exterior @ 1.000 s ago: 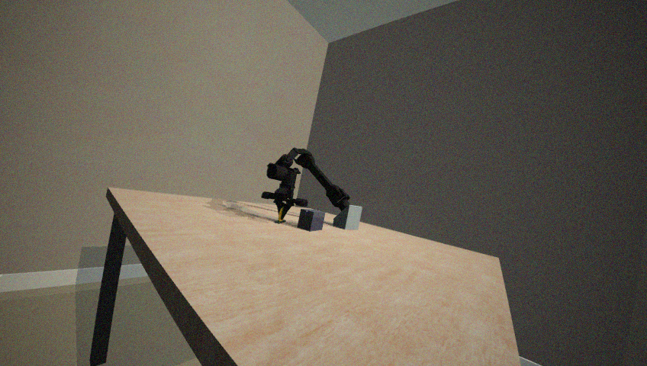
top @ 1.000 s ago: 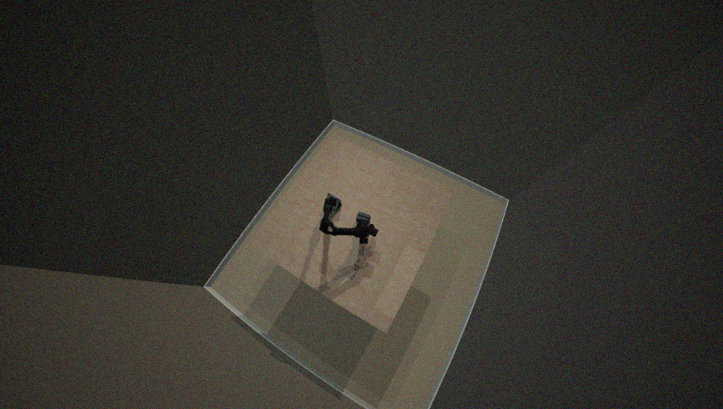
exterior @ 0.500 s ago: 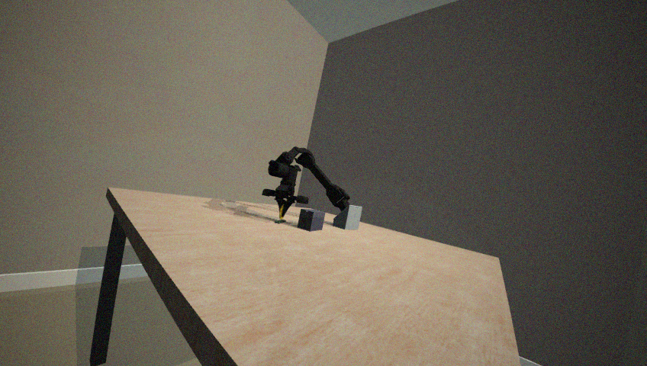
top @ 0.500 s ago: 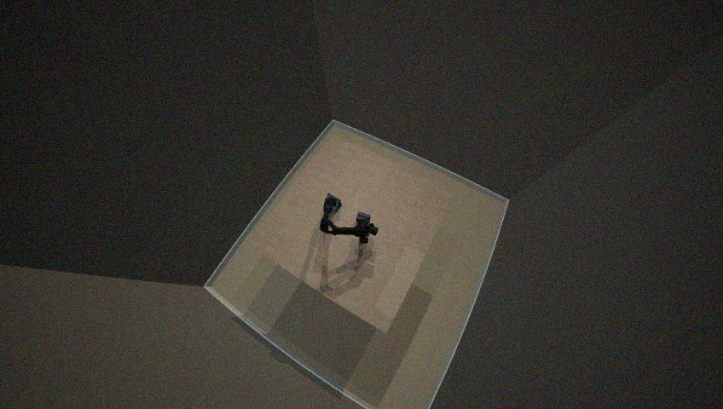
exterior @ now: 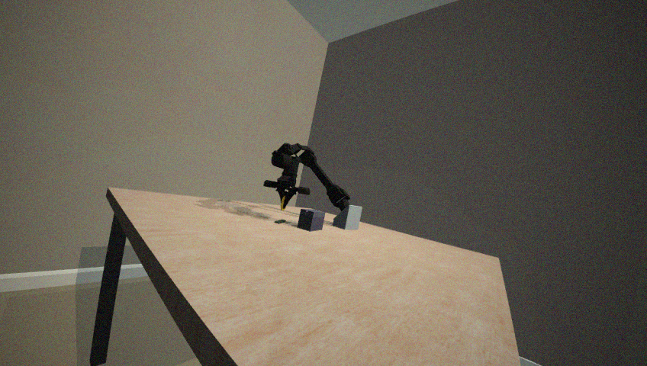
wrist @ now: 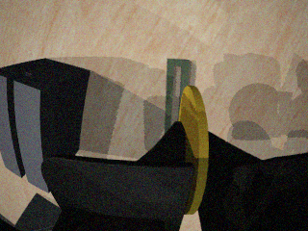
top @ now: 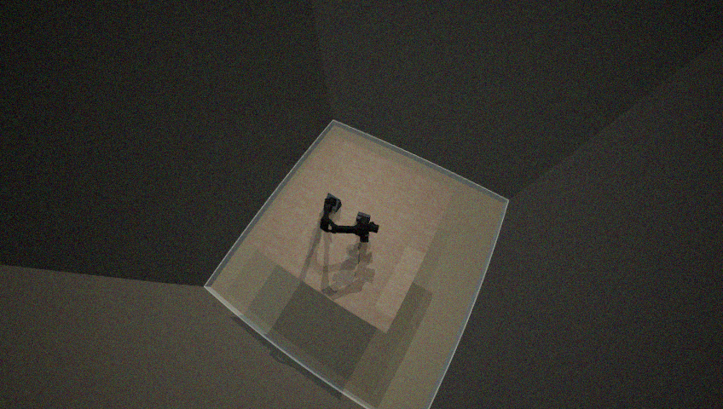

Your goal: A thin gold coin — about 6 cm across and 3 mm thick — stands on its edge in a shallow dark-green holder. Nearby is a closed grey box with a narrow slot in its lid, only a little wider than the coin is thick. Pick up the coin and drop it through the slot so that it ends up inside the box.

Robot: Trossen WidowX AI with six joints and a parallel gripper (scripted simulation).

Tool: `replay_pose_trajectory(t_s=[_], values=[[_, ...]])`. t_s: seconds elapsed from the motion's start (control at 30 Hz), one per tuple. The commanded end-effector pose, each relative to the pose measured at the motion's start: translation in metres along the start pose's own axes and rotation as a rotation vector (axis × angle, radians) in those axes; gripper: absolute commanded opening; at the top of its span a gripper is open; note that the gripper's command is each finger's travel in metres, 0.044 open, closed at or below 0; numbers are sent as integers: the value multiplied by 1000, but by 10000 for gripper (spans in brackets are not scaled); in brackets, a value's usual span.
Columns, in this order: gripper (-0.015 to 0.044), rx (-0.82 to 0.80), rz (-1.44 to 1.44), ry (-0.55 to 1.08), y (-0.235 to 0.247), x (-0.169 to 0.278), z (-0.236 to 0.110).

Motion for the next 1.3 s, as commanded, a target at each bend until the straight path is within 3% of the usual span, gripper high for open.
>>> replay_pose_trajectory(t_s=[0.0, 0.47, 0.9, 1.27], values=[[0, -4, 8, -3, -1, 0, -10], [0, -3, 8, 0, 0, 3, -44], [0, -3, 314, 0, 2, 3, -46], [0, -6, 318, -3, 16, -2, -47]])
Point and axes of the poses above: the point midway between the two fingers, 35 mm back from their tips, its own z axis out along the fingers, its own y axis across the jaws, x = y × z, the point moved 8 cm from there along -z, back along the fingers, and after that the axes turned 10 degrees about -z, right-handed, at the moved point
